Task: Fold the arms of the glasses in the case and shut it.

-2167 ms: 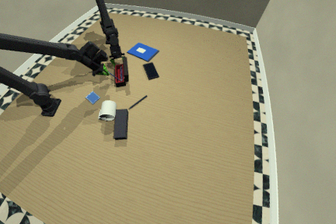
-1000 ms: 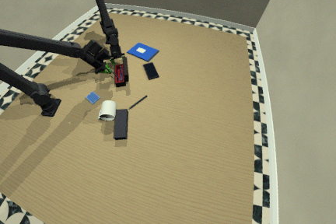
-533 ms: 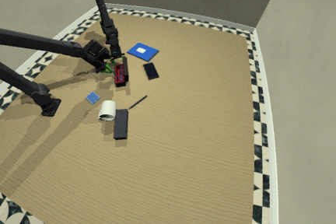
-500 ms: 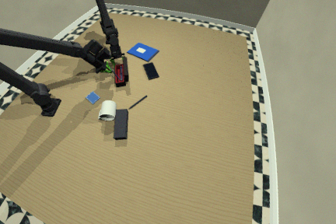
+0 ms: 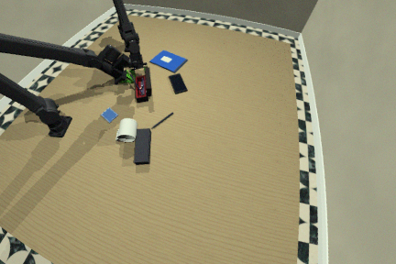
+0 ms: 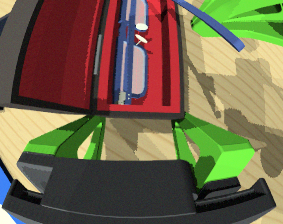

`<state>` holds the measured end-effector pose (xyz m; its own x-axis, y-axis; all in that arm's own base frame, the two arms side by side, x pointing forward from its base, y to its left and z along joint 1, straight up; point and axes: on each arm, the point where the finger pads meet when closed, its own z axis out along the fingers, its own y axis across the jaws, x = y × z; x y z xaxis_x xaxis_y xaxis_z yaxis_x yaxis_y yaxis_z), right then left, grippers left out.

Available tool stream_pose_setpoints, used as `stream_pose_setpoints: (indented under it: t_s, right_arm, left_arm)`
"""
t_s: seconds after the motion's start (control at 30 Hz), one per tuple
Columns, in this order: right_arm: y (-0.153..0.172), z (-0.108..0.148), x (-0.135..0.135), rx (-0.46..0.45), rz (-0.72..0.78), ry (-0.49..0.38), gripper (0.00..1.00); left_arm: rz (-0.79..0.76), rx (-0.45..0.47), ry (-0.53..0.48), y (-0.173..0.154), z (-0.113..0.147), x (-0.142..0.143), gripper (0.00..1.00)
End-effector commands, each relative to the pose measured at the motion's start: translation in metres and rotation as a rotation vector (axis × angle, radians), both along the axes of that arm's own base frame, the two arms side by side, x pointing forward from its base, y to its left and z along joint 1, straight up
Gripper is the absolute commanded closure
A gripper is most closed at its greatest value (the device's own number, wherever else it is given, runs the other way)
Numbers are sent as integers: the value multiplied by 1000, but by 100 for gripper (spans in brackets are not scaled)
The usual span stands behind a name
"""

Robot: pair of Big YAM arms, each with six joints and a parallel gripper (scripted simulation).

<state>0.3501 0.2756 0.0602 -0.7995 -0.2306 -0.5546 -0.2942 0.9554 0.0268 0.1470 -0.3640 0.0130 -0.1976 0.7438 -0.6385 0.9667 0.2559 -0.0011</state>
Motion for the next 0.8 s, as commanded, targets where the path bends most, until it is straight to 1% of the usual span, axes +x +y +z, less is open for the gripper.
stream_pose_setpoints:
  t_s: [0.0, 0.77]
  right_arm:
    - [15, 5, 6, 14, 37, -37, 100]
    - [14, 0, 0, 33, 99, -97, 100]
  left_arm:
    - [0, -48, -21, -17, 17, 8, 43]
    - [0, -48, -21, -17, 17, 8, 43]
